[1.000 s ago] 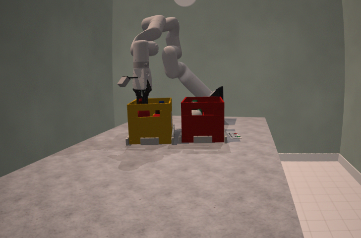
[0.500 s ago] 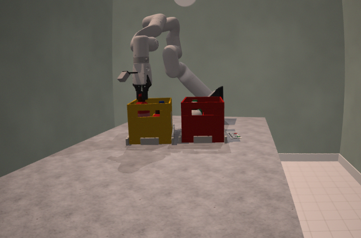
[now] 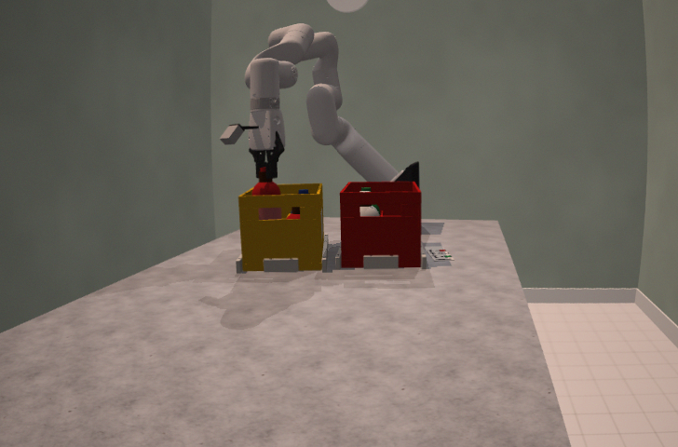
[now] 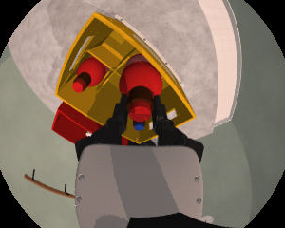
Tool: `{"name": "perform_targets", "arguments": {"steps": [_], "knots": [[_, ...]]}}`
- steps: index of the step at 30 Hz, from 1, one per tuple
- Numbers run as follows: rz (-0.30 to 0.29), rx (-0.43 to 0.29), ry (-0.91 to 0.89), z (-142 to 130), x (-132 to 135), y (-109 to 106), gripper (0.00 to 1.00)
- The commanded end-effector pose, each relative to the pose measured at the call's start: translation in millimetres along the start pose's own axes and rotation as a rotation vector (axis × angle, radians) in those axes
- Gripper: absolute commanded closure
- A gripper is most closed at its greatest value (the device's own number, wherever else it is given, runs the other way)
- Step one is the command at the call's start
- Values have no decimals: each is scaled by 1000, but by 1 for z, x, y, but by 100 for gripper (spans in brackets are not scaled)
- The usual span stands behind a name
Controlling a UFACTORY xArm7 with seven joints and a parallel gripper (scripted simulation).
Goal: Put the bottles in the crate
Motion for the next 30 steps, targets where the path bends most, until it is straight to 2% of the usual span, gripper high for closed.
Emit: {"name": "perform_targets", "arguments": {"steps": [1, 30], "knots": [[2, 4, -1, 0, -1, -6, 100], [2, 4, -1, 0, -1, -51, 100]]}}
Point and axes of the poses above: the point where the finger pads meet when closed, its own y axis out along the fingers, its own x axis across the jaws, z = x × y, the point moved 8 cm from there along -y, back along the fingers, and after that the axes turned 11 degrees about y, right-handed, at the moved point
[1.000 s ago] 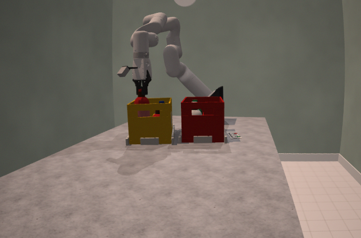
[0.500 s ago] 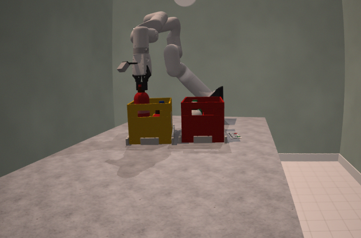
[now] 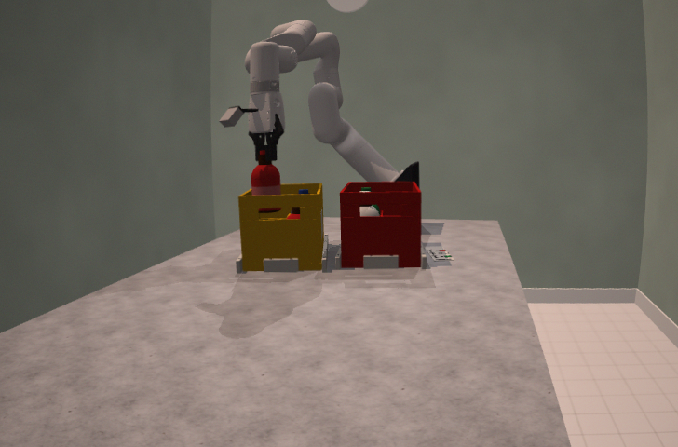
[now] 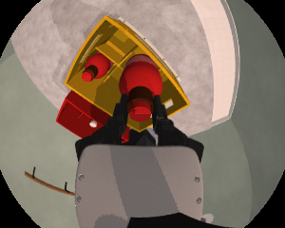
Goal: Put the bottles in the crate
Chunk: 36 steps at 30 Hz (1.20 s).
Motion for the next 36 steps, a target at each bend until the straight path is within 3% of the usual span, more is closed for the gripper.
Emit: {"name": "perform_targets", "arguments": {"steps": [1, 36], "knots": [[3, 4, -1, 0, -1, -10, 100], [3, 4, -1, 0, -1, -61, 100]]}}
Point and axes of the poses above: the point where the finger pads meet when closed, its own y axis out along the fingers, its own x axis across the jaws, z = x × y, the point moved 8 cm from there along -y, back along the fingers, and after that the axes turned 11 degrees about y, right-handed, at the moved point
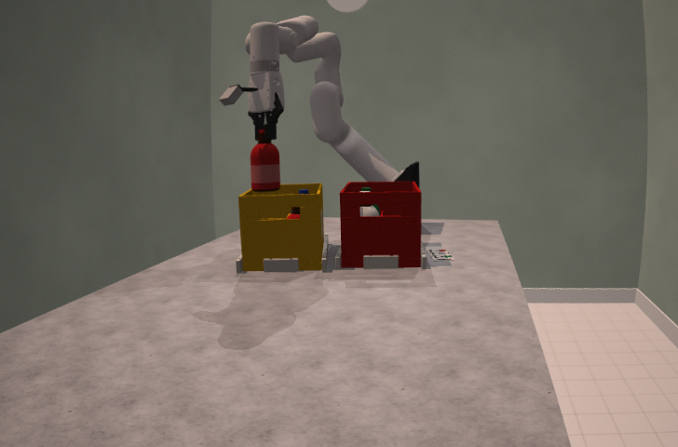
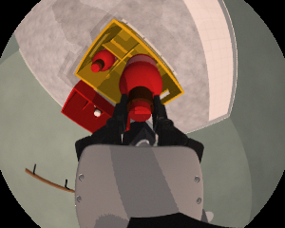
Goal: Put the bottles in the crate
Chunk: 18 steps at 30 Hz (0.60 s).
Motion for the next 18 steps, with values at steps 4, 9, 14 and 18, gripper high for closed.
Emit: {"name": "perform_targets", "arguments": {"steps": [4, 9, 14, 18], "knots": [[3, 4, -1, 0, -1, -11, 100], [3, 4, -1, 0, -1, -17, 100], [3, 4, -1, 0, -1, -17, 100], [3, 4, -1, 0, -1, -17, 100]]}}
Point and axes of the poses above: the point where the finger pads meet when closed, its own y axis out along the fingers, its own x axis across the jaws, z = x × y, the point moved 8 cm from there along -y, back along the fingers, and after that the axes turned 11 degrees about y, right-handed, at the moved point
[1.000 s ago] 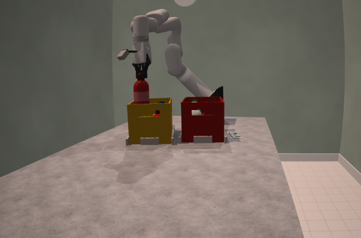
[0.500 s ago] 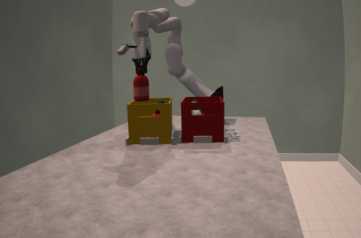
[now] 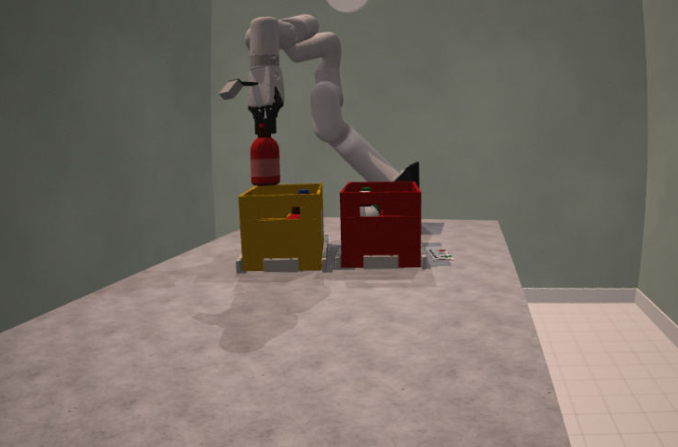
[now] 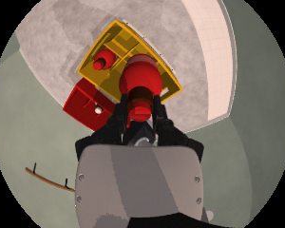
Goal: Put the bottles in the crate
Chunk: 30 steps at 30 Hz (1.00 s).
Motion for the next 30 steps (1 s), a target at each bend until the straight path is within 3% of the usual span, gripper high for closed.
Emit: {"name": "perform_targets", "arguments": {"steps": [1, 30], "knots": [[3, 5, -1, 0, -1, -2, 100], [3, 4, -1, -33, -43, -2, 100]]}}
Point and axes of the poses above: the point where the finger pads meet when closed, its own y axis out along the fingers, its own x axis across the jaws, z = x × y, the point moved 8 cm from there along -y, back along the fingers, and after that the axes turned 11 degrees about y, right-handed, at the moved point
